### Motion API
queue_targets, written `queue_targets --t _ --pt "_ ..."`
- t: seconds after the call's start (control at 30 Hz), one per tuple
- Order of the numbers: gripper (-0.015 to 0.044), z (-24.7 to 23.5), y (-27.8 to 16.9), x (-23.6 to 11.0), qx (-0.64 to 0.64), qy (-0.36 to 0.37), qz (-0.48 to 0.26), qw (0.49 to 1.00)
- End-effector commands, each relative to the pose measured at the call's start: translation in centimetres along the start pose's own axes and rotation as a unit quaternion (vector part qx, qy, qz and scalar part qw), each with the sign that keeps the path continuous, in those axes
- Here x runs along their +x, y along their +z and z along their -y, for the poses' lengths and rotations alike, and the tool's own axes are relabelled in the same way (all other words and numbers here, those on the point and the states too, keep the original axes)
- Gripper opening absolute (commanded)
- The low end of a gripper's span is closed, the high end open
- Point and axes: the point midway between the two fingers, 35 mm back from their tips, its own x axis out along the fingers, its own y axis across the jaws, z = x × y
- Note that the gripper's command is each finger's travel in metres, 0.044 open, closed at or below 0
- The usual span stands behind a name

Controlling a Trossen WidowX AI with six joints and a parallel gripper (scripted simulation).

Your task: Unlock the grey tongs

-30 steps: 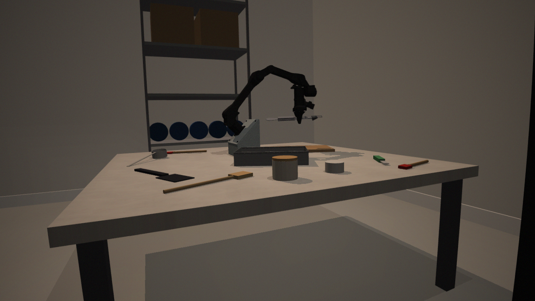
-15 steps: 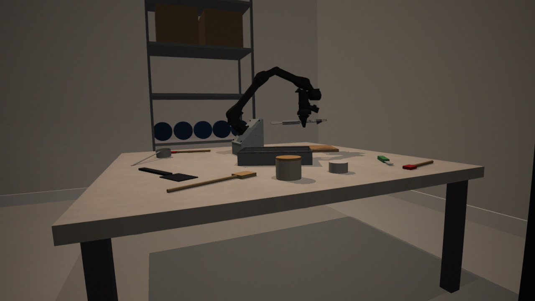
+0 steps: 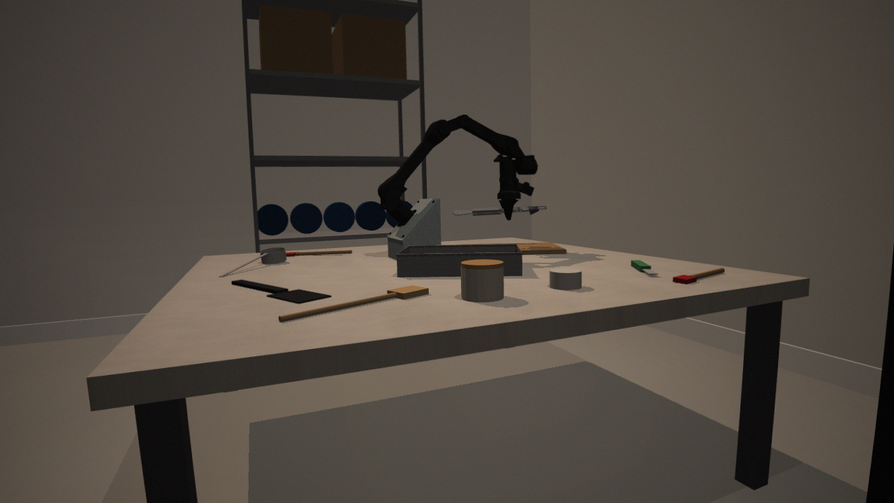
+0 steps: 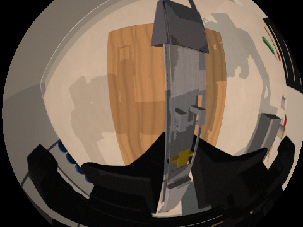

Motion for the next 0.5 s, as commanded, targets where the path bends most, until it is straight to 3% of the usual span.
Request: queue_targets --t 0.0,0.47 --pt "-0.015 0.1 -0.1 1.0 0.001 -0.001 -0.003 1.0" --pt "-0.015 0.1 -0.2 3.3 0.0 -0.001 -0.003 1.0"
